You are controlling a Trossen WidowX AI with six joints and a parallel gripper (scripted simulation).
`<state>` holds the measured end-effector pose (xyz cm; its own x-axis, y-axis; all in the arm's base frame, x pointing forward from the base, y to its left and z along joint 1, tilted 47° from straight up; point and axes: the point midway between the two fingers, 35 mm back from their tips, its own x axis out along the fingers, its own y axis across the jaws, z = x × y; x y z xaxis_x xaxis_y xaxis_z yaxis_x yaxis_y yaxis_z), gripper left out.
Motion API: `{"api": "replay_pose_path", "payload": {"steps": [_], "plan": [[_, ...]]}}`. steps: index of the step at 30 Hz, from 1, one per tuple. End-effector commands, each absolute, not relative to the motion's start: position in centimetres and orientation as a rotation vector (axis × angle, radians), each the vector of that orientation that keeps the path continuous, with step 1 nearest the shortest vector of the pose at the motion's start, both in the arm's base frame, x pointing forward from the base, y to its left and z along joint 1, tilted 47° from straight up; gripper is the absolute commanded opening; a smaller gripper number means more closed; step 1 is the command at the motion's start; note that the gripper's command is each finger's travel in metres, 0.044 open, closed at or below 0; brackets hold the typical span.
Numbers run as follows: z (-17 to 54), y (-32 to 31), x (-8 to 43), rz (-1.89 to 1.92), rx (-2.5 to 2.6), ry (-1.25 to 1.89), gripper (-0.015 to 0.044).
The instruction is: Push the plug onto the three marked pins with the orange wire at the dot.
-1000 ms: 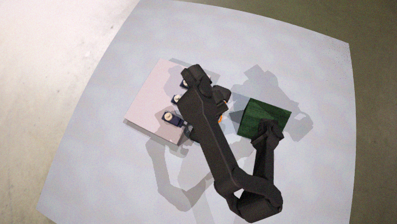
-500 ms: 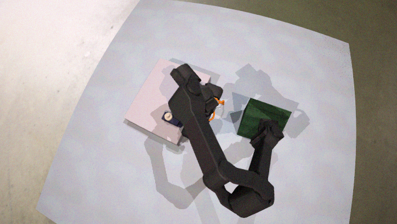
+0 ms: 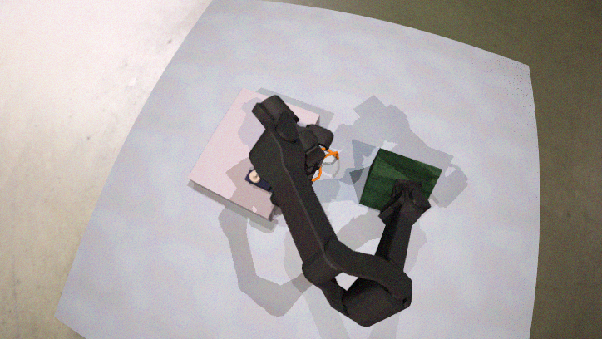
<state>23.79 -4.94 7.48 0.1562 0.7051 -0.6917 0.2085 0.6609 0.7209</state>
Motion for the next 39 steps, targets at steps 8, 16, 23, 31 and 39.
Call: {"api": "replay_pose_path", "payload": {"steps": [8,16,23,31,39], "plan": [[7.7,-4.8,23.8,0.419,0.835,1.404,0.0000],[7.6,-5.0,24.2,0.419,0.835,1.404,0.0000],[7.6,-5.2,24.6,0.419,0.835,1.403,0.0000],[7.4,-5.4,25.1,0.419,0.835,1.403,0.0000],[7.3,-5.5,25.6,0.419,0.835,1.403,0.0000]]}}
